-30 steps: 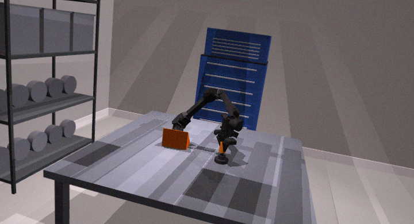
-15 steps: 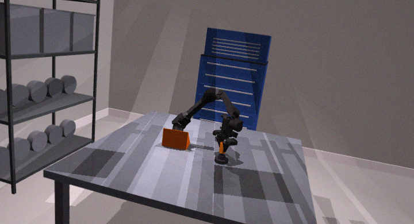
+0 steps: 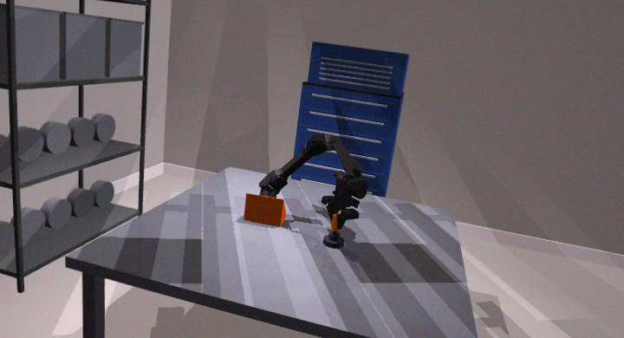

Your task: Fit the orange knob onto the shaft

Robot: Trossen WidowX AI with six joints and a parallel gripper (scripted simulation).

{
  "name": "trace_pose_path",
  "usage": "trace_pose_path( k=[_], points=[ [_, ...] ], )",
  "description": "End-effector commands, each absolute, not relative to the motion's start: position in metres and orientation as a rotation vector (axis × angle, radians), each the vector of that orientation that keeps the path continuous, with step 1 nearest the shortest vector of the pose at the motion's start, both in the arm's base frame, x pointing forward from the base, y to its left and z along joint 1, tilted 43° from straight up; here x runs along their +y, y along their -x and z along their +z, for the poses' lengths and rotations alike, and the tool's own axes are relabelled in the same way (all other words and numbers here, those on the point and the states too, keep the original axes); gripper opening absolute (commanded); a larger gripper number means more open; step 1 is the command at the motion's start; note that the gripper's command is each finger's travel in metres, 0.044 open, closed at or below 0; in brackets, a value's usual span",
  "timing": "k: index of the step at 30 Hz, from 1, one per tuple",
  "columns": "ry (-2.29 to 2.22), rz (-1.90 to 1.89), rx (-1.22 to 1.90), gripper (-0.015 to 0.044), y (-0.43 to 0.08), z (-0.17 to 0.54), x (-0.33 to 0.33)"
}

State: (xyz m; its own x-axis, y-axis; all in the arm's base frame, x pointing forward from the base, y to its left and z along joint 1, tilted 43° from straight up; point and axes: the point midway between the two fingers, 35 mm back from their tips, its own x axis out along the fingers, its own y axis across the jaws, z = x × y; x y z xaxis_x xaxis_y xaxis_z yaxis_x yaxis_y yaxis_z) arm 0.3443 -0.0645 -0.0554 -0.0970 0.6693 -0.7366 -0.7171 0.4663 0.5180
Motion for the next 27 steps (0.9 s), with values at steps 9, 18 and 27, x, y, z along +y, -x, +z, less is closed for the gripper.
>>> trace_pose_path(
  k=[9, 18, 27],
  points=[
    [0.058, 1.159, 1.189, 0.0000, -0.3477, -0.0576, -0.0627],
    [0.058, 1.159, 1.189, 0.0000, -0.3455, -0.0576, -0.0622],
    [0.058, 1.159, 1.189, 0.0000, -0.3421, -0.0544, -0.0639]
  ],
)
